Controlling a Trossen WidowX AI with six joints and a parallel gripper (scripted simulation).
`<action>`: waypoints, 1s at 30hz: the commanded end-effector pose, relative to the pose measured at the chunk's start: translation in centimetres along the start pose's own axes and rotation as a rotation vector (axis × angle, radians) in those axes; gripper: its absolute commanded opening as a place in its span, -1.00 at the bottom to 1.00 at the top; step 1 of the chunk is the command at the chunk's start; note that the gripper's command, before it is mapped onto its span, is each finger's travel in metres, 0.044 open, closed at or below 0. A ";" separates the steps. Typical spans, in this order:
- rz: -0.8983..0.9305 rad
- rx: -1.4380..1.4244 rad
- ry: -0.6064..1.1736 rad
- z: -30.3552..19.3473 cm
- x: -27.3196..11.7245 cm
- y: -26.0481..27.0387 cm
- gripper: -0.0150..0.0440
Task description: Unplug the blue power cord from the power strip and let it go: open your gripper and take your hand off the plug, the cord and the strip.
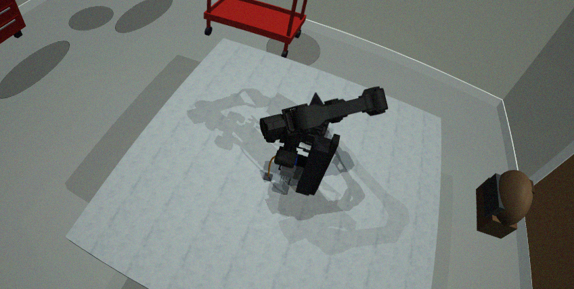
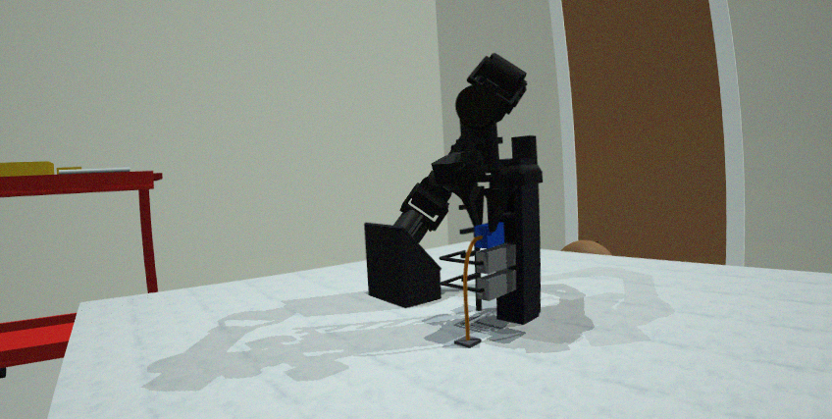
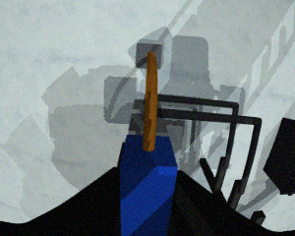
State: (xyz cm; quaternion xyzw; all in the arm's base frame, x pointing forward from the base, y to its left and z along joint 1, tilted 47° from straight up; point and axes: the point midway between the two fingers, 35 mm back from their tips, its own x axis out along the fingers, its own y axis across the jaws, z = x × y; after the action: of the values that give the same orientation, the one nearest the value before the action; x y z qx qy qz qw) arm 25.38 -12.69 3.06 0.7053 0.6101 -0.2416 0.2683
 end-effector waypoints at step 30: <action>-0.006 -0.016 -0.041 3.9 -0.5 0.3 0.05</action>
State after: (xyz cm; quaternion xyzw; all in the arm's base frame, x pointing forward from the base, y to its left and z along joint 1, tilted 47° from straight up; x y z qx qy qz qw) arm 25.53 -15.80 0.55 0.6951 0.6091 -0.2521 0.2869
